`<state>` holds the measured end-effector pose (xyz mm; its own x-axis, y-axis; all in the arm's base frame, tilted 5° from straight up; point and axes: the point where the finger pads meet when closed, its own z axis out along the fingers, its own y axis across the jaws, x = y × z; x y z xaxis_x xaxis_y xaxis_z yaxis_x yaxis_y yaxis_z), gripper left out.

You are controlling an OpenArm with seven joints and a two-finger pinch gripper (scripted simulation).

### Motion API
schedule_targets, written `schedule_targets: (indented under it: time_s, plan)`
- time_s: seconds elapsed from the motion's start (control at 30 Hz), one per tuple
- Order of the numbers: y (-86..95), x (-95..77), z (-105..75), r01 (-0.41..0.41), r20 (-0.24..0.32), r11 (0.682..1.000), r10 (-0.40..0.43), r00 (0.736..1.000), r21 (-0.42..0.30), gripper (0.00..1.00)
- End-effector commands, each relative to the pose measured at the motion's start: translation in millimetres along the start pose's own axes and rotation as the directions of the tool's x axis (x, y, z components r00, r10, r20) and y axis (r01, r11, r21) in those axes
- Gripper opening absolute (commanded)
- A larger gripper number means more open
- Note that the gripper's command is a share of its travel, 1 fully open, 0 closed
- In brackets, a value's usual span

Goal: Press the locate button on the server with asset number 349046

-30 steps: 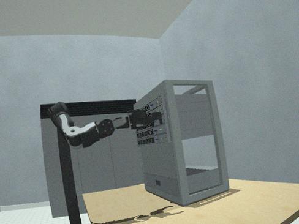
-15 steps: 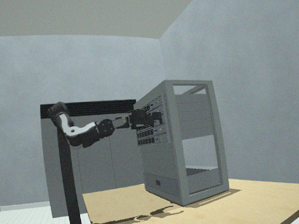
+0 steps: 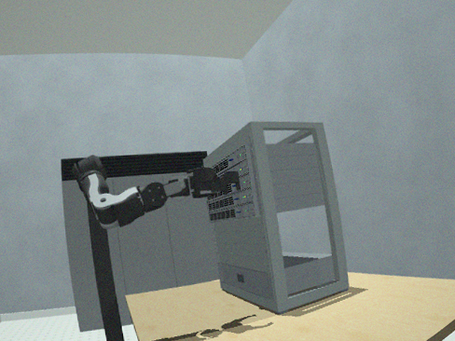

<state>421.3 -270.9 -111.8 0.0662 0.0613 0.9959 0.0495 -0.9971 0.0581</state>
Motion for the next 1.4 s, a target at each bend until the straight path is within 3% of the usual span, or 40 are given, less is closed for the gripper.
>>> schedule_targets:
  time_s: [0.0, 0.4, 0.87, 1.37]
  plan:
    - [2.2, 3.6, -3.3, -0.004, -0.007, 1.000, 0.004, 1.000, -0.009, 0.60]
    - [2.0, 3.5, -25.0, -0.004, -0.007, 1.000, 0.004, 1.000, -0.009, 0.60]
    - [2.0, 3.4, -31.8, -0.004, -0.007, 1.000, 0.004, 1.000, -0.009, 0.60]
    - [1.8, 3.3, -53.1, -0.004, -0.007, 1.000, 0.004, 1.000, -0.009, 0.60]
